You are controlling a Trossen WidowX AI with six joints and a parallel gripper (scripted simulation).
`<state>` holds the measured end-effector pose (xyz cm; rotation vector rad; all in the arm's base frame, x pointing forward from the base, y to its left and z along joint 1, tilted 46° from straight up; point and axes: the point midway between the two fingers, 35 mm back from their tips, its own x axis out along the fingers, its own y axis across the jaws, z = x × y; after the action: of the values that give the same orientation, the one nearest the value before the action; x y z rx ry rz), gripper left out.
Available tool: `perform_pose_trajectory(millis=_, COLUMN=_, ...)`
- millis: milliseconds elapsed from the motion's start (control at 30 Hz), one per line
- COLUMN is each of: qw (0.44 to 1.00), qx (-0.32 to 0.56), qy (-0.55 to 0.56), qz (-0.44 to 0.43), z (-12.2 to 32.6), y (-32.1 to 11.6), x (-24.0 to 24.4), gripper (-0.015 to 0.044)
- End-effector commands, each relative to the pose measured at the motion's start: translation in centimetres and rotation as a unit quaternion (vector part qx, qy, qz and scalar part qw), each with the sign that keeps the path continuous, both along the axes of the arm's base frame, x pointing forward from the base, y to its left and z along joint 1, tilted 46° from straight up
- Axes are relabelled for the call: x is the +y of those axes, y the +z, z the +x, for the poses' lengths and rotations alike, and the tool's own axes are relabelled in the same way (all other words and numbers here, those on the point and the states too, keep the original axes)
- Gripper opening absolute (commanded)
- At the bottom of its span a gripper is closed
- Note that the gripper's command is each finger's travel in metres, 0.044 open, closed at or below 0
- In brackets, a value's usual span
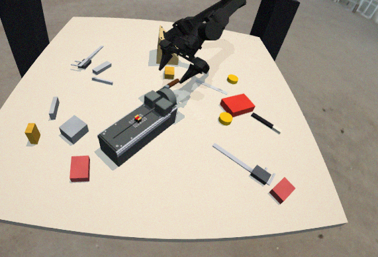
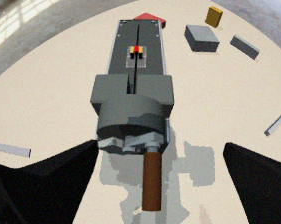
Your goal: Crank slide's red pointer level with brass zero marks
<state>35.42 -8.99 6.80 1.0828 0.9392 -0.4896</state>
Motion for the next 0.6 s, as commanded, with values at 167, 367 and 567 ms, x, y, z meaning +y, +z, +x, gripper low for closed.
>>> perform_pose_trajectory(millis=167, qw=1.000, qx=-0.008, qy=0.005, qz=-0.003, z=-0.1, y=3.1, x=-3.3, gripper=0.0440)
perform_pose_trajectory(millis=367, qw=0.998, qx=-0.027, qy=0.060, qz=0.000, z=1.9, y=2.0, x=-5.1, gripper=0.0440)
perform_pose_trajectory(millis=567, qw=0.992, qx=-0.055, qy=0.114, qz=0.000, z=3.7, y=0.7, x=-7.1, gripper=0.0440)
